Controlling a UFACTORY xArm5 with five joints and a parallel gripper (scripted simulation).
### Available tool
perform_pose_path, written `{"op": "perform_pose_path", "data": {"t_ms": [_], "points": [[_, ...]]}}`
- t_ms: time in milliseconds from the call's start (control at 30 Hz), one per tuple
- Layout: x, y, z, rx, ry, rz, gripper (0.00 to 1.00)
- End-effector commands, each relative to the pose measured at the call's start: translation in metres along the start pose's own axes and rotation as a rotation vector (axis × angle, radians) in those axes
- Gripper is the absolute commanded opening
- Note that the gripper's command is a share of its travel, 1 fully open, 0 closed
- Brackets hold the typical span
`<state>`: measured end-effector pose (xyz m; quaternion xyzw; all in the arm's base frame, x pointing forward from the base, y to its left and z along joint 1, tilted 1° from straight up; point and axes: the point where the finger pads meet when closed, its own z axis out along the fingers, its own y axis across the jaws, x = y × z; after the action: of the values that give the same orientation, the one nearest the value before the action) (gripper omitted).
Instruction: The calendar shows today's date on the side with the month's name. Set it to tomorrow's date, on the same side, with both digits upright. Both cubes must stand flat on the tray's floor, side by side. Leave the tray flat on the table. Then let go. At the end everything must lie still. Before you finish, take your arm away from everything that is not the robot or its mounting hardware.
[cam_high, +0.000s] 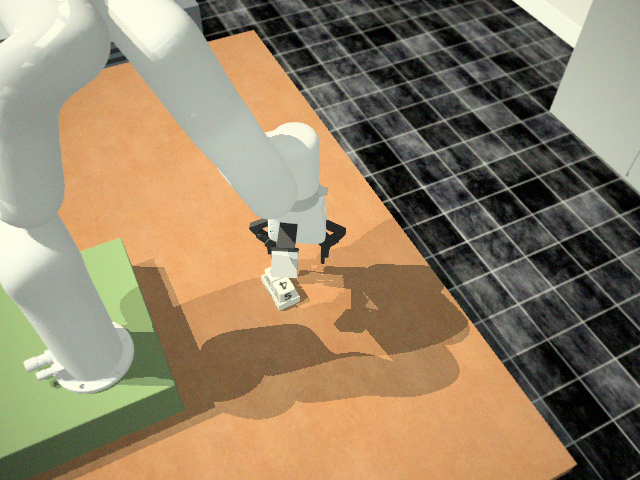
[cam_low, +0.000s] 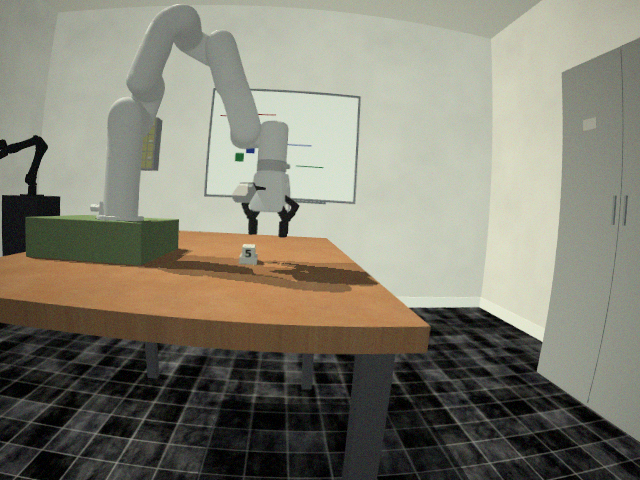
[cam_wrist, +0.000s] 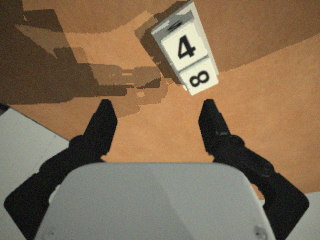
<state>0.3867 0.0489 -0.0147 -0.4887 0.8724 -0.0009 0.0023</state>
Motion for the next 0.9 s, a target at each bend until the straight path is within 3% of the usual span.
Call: {"op": "perform_pose_path", "data": {"t_ms": [0,233,533,767,867], "points": [[-0.001,-0.001,-0.001,0.002,-0.002,0.019,1.0],[-0.008,0.001,0.0,0.002,-0.002,0.241,1.0],[-0.018,0.005,0.0,0.002,-0.003,0.281,1.0],[-0.025,0.007,0.001,0.002,-0.003,0.502,1.0],[-0.026,0.007,0.001,0.001,-0.003,0.523,1.0]]}}
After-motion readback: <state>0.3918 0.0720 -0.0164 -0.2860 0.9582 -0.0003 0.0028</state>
